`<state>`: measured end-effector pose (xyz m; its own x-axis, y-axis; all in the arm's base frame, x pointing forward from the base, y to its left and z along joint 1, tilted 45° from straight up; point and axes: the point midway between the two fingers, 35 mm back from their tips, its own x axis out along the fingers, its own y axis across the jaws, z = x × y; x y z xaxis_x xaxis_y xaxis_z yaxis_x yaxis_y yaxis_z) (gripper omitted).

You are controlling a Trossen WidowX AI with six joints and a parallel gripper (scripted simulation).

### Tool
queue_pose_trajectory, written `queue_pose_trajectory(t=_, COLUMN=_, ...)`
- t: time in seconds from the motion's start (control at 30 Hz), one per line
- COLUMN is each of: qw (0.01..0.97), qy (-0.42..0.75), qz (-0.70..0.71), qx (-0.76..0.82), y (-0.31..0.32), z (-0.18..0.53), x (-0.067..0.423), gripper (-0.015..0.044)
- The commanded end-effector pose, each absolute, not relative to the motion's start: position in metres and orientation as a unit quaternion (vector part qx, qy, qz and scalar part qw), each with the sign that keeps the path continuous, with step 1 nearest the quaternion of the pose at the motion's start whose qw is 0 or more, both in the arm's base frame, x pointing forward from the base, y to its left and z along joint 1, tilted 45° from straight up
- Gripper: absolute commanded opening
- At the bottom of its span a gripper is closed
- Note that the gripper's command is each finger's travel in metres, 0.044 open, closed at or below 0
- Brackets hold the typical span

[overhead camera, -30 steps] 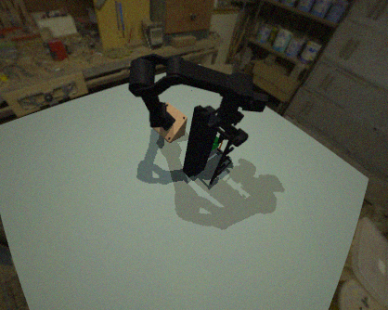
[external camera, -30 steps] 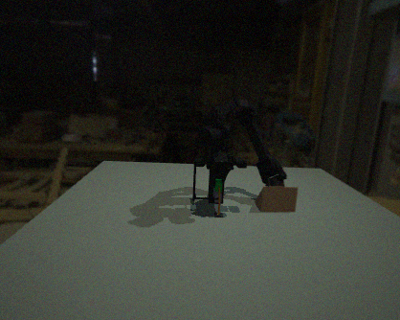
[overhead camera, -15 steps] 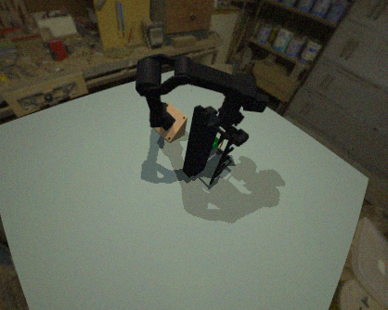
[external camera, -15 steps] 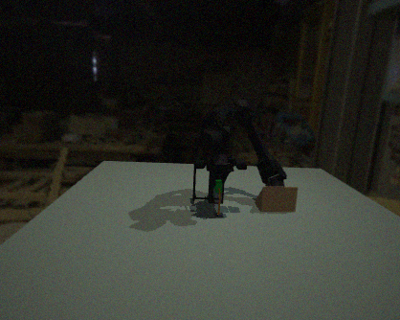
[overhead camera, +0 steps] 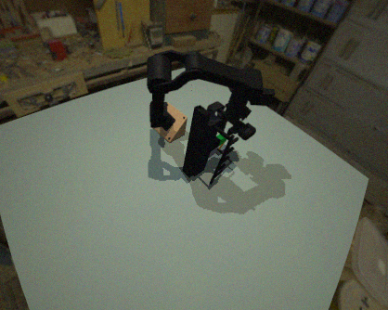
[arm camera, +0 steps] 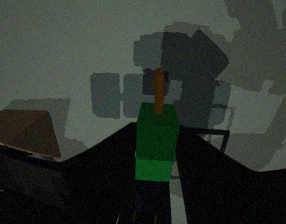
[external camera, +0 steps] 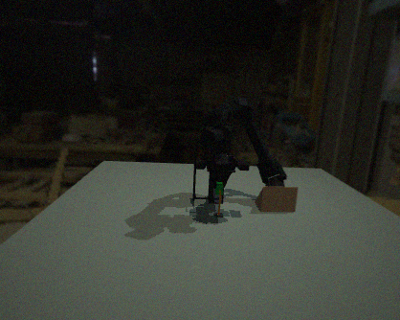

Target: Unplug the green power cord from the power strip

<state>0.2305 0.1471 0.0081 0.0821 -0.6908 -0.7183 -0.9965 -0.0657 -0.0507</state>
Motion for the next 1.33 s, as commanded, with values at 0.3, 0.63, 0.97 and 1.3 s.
queue_pose_trajectory(t=0.3, qw=0.286, qy=0.621, qz=0.268, qx=-0.679, y=0.147, z=0.008, x=0.232, gripper=0.0394)
queue_pose_trajectory(t=0.63, qw=0.288, qy=0.620, qz=0.270, qx=-0.678, y=0.194, z=-0.022, x=0.230, gripper=0.0440)
queue_pose_trajectory(t=0.97, qw=0.288, qy=0.620, qz=0.270, qx=-0.678, y=0.194, z=-0.022, x=0.230, gripper=0.0440)
queue_pose_trajectory(t=1.3, qw=0.288, qy=0.620, qz=0.270, qx=-0.678, y=0.194, z=-0.022, x=0.230, gripper=0.0440)
